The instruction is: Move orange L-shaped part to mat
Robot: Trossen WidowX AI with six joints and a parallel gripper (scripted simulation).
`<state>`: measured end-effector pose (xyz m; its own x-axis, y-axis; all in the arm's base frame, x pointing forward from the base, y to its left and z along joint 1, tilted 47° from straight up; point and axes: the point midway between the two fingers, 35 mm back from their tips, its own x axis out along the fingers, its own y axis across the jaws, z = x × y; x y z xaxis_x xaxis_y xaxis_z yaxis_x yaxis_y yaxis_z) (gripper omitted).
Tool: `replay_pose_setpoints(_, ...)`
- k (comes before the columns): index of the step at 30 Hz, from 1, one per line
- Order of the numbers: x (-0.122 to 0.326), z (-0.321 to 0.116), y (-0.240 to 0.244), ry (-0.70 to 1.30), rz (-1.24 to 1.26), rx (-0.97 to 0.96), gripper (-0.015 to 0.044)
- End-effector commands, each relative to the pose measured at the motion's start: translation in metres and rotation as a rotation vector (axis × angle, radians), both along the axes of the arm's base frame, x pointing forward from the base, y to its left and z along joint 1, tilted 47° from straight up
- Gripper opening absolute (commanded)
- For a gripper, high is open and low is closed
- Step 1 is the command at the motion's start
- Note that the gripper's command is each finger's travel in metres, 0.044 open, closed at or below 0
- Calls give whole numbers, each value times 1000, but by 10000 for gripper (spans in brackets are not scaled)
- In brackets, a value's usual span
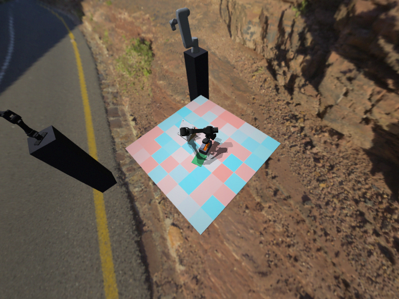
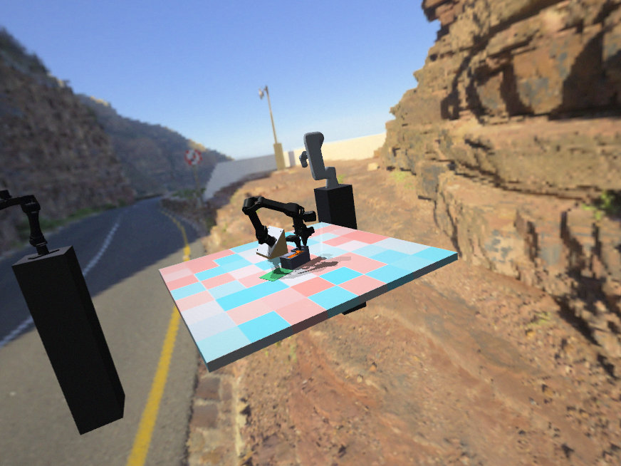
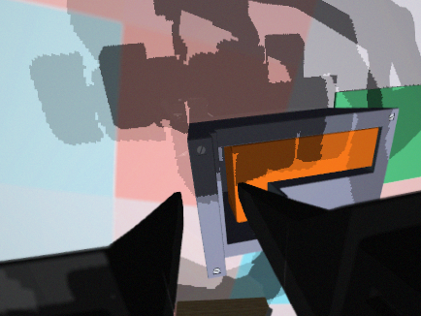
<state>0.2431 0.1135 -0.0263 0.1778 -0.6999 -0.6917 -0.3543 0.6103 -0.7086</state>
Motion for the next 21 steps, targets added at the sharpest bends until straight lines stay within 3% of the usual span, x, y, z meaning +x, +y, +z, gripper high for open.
replay_pose_setpoints(1,1,-4,-6,2,5,-7,180)
replay_pose_setpoints(21,6,-24,-26,1,5,-8,180)
